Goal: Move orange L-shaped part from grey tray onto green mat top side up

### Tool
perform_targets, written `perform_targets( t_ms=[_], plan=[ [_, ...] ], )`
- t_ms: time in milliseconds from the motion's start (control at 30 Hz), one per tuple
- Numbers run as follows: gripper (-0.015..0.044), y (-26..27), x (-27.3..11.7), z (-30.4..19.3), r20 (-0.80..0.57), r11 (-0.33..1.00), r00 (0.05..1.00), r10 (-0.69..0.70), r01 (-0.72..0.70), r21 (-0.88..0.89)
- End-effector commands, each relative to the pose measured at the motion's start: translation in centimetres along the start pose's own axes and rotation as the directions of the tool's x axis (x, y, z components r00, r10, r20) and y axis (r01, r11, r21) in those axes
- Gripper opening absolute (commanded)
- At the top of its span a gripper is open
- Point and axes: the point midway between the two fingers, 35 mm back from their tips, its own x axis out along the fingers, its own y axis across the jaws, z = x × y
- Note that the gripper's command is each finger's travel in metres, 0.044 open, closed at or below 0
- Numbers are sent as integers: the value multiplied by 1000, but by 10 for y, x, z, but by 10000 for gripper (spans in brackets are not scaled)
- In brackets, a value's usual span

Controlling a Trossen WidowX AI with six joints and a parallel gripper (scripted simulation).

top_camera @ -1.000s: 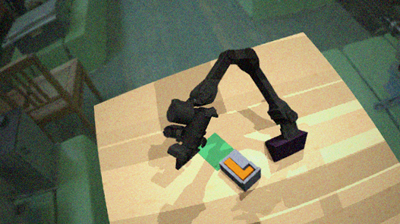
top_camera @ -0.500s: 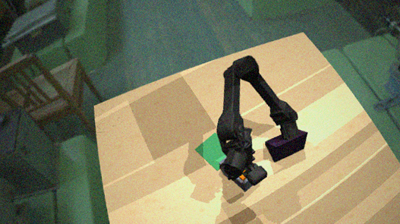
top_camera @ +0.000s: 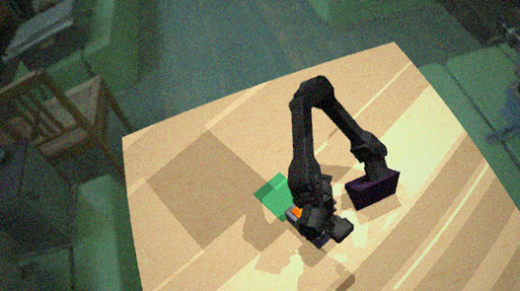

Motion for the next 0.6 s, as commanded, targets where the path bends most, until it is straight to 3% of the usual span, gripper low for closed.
perform_targets(
  t_ms=[0, 567],
  plan=[
    [180, -2, 38, -5, -12, 1000, 1000, -12, 12, -8],
    [180, -3, 56, -5, -12, 1000, 1000, -13, 13, -8]
  ],
)
